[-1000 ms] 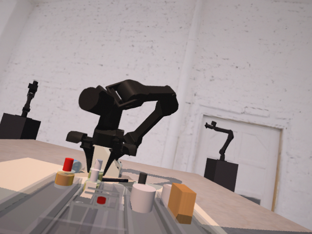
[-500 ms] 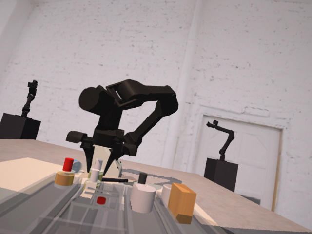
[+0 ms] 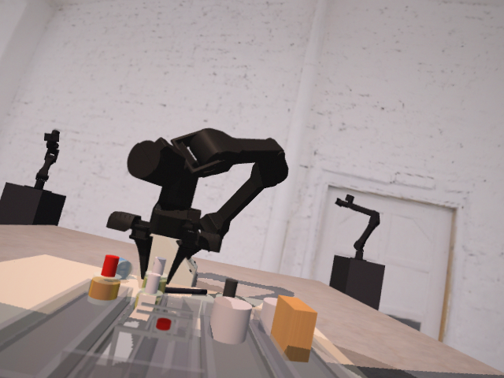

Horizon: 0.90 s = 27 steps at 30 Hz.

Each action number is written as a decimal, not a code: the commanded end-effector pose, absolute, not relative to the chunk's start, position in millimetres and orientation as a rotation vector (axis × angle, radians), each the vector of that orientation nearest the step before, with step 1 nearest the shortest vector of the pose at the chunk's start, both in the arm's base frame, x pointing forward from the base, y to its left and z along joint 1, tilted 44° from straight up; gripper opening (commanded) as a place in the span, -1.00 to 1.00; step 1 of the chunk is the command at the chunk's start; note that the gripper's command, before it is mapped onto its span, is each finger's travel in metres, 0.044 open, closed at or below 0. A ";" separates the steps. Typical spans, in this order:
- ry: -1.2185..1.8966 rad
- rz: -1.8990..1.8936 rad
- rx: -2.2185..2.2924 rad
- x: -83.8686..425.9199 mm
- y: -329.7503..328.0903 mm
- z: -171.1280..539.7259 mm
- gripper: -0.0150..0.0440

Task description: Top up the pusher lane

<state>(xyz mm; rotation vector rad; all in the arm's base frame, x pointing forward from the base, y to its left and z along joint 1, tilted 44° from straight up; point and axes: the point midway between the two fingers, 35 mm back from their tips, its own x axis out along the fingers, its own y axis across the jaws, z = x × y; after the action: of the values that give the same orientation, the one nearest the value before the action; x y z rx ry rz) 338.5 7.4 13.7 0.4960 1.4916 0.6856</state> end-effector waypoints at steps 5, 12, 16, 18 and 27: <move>1.462 0.694 0.504 346.1 8.8 17.9 -0.49; 1.462 0.694 0.504 347.0 8.9 18.0 -0.49; 1.462 0.694 0.504 347.5 9.0 18.0 -0.49; 1.462 0.694 0.504 347.8 9.0 18.0 -0.49; 1.462 0.694 0.504 347.8 10.6 16.4 -0.49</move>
<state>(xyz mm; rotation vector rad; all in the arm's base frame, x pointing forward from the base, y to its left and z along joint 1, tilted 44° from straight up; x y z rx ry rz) 341.1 7.9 13.8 0.4967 1.4925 0.6846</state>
